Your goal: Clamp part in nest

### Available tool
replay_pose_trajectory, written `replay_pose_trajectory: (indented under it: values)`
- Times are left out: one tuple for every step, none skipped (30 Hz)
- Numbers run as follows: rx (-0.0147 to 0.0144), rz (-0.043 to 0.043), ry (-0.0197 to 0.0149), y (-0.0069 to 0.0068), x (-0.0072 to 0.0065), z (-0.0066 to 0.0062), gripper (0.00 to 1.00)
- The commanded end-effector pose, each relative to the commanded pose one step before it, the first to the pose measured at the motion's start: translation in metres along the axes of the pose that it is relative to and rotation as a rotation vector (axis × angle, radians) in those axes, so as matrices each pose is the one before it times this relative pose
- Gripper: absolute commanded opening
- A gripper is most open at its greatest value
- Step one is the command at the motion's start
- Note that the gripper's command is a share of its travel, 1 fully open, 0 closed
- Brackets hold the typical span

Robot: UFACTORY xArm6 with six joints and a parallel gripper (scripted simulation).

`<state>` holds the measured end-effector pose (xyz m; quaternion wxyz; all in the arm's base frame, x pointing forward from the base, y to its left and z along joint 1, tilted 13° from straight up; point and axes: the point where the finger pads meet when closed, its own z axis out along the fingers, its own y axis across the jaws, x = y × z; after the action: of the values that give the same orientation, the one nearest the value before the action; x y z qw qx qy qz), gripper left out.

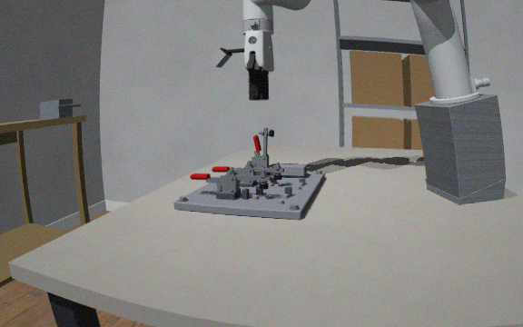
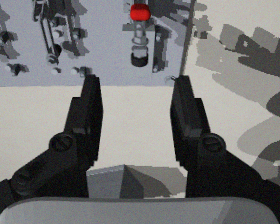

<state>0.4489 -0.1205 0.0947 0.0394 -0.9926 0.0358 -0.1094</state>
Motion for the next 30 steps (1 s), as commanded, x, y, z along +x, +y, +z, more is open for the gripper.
replay_pose_trajectory:
  values:
    - [-0.00051,-0.00044,0.00296,0.00262,0.00546,-0.00108,0.47]
    - [0.00000,0.00000,0.00000,0.00000,0.00000,0.00000,0.47]
    - [0.00000,0.00000,0.00000,0.00000,0.00000,0.00000,0.47]
    - [0.00000,0.00000,0.00000,0.00031,0.00048,0.00000,0.47]
    - [0.00000,0.00000,0.00000,0.00017,0.00026,0.00000,0.47]
    - [0.00000,0.00000,0.00000,0.00007,0.00010,0.00000,0.47]
    - [0.00000,0.00000,0.00000,0.00001,0.00002,0.00000,0.47]
    - [0.00000,0.00000,0.00000,0.00000,0.00000,0.00001,0.47]
    - [0.00000,0.00000,0.00000,0.00000,0.00000,0.00007,0.47]
    - [0.00000,0.00000,0.00000,0.00000,0.00000,0.00017,0.47]
    - [0.00000,0.00000,0.00000,0.00000,0.00000,0.00032,0.47]
    - [0.00001,0.00000,0.00000,0.00000,0.00000,0.00051,0.47]
    - [0.00000,0.00000,0.00000,0.00000,0.00000,0.00072,0.47]
    - [0.00000,0.00000,0.00000,0.00000,0.00000,0.00096,0.47]
    - [-0.00001,0.00000,0.00000,0.00000,0.00000,0.00121,0.47]
    - [0.00000,0.00000,0.00000,0.00000,0.00000,0.00147,0.47]
    - [0.00001,0.00000,0.00000,0.00000,0.00001,0.00172,0.47]
    - [-0.00001,0.00000,0.00000,0.00000,-0.00001,0.00199,0.47]
    - [0.00000,0.00000,0.00000,0.00000,0.00000,0.00000,0.47]
    - [0.00000,0.00000,0.00000,0.00000,0.00000,0.00000,0.47]
    - [0.00001,0.00000,0.00000,0.00000,0.00001,0.00223,0.47]
    - [-0.00001,0.00000,0.00000,0.00000,0.00000,0.00247,0.47]
    - [0.00001,0.00000,0.00000,0.00000,0.00000,0.00269,0.47]
    - [-0.00002,0.00000,-0.00001,0.00000,-0.00001,0.00290,0.47]
    - [0.00002,0.00000,0.00001,0.00000,0.00001,0.00307,0.47]
    - [0.00000,0.00000,0.00000,0.00000,0.00000,0.00323,0.47]
    - [-0.00002,0.00000,-0.00001,0.00000,-0.00001,0.00337,0.47]
    - [0.00002,0.00000,0.00001,0.00000,0.00001,0.00346,0.47]
    - [0.00000,0.00000,0.00000,0.00000,0.00000,0.00354,0.47]
    - [-0.00001,0.00000,0.00000,0.00000,0.00000,0.00360,0.47]
